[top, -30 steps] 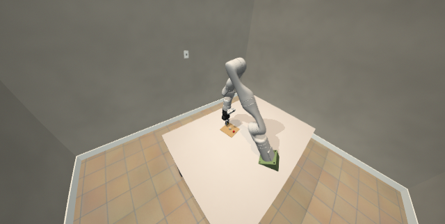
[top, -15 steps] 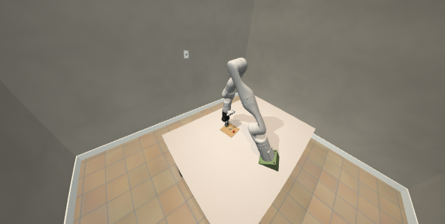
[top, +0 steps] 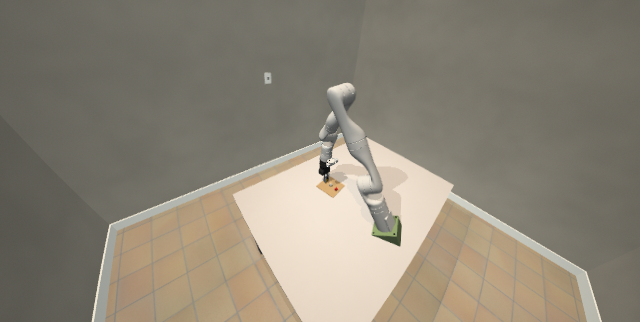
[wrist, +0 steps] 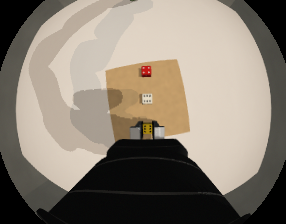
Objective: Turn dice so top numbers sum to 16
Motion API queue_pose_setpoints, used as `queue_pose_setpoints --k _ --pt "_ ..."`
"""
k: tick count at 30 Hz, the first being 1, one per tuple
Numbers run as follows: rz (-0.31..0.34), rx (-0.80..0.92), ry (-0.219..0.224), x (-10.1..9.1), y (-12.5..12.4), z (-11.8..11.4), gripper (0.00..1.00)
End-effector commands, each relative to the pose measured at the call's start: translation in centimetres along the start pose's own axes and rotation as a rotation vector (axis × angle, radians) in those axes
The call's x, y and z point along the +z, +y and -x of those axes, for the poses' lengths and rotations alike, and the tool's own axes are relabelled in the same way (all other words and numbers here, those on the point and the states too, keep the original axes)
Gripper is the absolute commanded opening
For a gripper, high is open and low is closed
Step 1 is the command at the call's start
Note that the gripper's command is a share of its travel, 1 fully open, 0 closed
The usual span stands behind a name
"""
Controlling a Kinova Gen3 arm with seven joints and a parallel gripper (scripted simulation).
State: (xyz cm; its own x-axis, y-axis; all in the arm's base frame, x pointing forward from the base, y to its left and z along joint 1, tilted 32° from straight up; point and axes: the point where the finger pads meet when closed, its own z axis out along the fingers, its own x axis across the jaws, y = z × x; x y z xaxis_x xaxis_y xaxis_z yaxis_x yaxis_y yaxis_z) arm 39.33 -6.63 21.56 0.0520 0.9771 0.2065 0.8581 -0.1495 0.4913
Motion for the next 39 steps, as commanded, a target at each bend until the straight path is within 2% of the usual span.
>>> queue_pose_setpoints --k 1,39 --pt "0.001 0.000 -0.001 -0.02 0.03 0.02 0.34" --pt "0.001 0.000 -0.001 0.36 0.03 0.02 0.34"
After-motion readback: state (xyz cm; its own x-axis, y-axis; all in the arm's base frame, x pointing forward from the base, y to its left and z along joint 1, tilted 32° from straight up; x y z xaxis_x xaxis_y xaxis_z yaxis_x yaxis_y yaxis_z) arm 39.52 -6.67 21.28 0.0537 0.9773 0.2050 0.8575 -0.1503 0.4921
